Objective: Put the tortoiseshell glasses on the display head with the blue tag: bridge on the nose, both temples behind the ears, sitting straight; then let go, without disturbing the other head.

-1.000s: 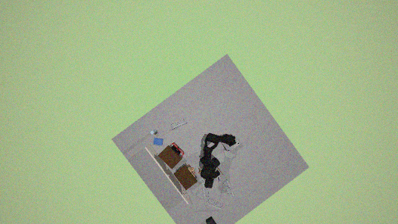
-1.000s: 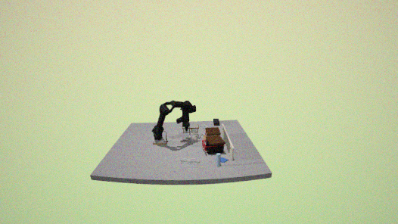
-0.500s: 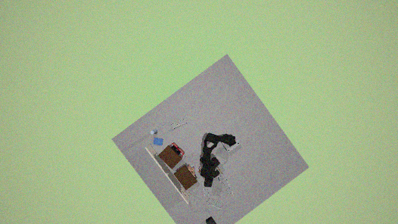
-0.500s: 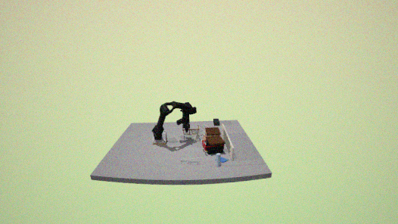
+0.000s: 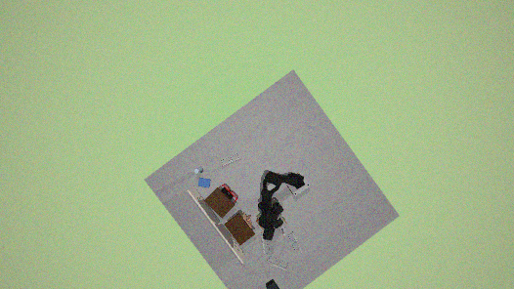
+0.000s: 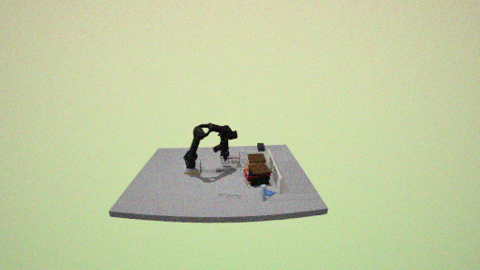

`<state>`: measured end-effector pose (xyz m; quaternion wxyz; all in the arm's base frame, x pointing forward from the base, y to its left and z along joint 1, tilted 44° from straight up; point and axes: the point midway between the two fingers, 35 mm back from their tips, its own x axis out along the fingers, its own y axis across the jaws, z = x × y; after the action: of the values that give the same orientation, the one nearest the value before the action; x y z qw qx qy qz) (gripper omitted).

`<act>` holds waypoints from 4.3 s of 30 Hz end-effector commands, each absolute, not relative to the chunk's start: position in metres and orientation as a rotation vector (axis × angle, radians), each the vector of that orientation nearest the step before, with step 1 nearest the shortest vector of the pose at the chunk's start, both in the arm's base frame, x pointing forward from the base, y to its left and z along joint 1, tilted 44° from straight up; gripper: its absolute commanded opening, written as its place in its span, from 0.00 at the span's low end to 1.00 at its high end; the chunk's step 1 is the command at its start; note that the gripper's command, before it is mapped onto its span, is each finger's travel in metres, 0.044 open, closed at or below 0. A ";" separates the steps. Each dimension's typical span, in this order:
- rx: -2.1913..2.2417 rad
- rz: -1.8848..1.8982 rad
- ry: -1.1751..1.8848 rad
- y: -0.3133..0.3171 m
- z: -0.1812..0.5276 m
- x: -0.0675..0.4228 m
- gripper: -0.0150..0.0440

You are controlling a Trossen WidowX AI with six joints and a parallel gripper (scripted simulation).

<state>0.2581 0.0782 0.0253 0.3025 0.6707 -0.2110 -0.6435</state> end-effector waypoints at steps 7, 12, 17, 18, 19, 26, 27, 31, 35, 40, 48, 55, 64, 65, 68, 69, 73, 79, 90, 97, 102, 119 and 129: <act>1.769 -1.704 -0.555 0.072 0.019 0.258 0.25; 1.769 -1.703 -0.555 0.069 0.016 0.259 0.25; 1.769 -1.703 -0.555 0.066 0.012 0.259 0.25; 1.769 -1.703 -0.555 0.065 0.012 0.259 0.25; 1.769 -1.703 -0.555 0.064 0.011 0.259 0.25; 1.769 -1.703 -0.556 0.060 0.007 0.259 0.25; 1.769 -1.703 -0.556 0.060 0.006 0.259 0.25; 1.768 -1.702 -0.556 0.057 0.004 0.259 0.25; 1.768 -1.702 -0.556 0.055 0.002 0.259 0.25; 1.768 -1.702 -0.557 0.051 -0.001 0.259 0.25; 1.767 -1.701 -0.557 0.046 -0.006 0.259 0.25; 1.766 -1.701 -0.558 0.042 -0.009 0.259 0.25; 1.765 -1.700 -0.560 0.036 -0.014 0.258 0.25; 1.765 -1.700 -0.560 0.036 -0.015 0.258 0.25; 1.764 -1.700 -0.560 0.034 -0.016 0.258 0.25; 1.764 -1.700 -0.560 0.034 -0.016 0.258 0.25; 1.764 -1.700 -0.560 0.034 -0.016 0.258 0.25; 1.781 -1.697 -0.559 0.037 -0.015 0.260 0.43; 1.778 -1.698 -0.559 0.040 -0.016 0.259 0.44; 1.773 -1.699 -0.559 0.045 -0.016 0.258 0.44; 1.769 -1.700 -0.559 0.048 -0.016 0.257 0.44; 1.763 -1.695 -0.550 0.074 0.023 0.254 0.57; 1.814 -1.701 -0.622 0.084 0.023 0.250 0.59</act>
<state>0.2527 0.0754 0.0236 0.3020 0.6712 -0.2196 -0.6403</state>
